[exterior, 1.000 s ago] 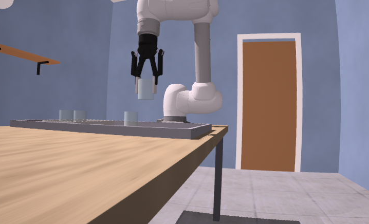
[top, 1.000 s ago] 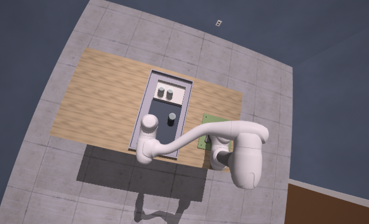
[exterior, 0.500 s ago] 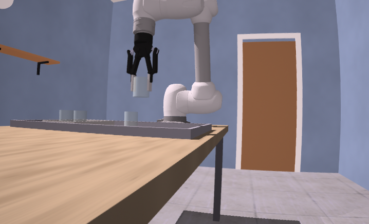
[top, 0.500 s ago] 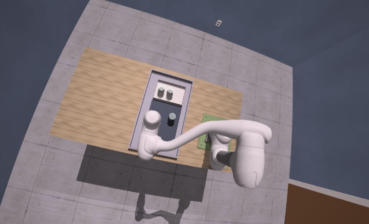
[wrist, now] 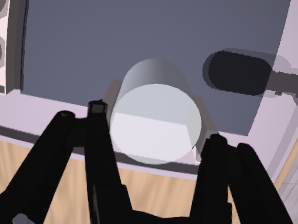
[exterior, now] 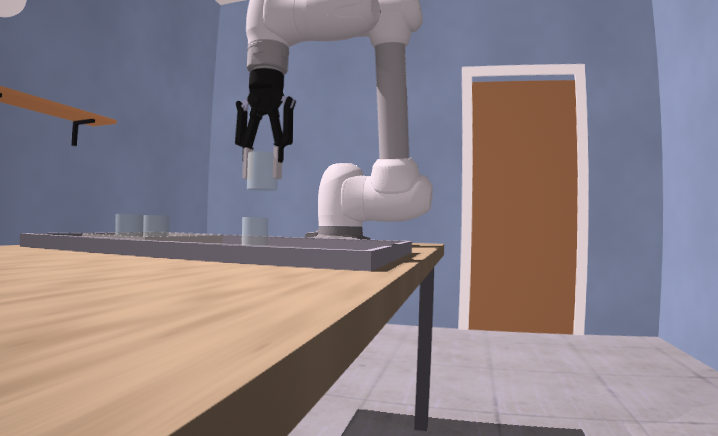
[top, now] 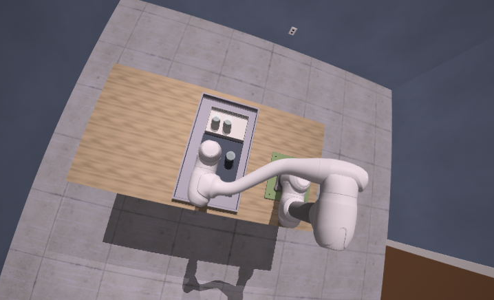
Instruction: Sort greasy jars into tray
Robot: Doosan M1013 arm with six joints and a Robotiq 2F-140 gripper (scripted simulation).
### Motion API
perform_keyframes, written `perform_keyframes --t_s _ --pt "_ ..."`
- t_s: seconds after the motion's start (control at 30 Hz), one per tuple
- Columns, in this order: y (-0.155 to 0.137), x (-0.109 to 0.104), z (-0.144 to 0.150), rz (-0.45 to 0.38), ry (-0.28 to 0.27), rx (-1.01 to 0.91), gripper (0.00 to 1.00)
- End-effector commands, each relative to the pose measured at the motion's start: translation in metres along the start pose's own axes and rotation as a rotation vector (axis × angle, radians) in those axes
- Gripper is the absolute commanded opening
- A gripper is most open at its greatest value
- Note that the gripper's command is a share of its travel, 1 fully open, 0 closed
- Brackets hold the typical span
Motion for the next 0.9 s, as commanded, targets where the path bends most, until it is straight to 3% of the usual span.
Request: perform_keyframes --t_s 0.0,0.87 --pt "0.011 0.001 -0.014 -0.001 -0.002 -0.006 0.00" --pt "0.051 0.002 -0.075 -0.001 -0.002 -0.006 0.00"
Point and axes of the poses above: the point where the finger pads meet when closed, its own x axis out along the fingers, its own z axis across the jaws, y = z × x, the point moved 5 cm from there along -x, back along the fingers, and after that the axes turned 8 degrees about -x, right-handed, at the moved point
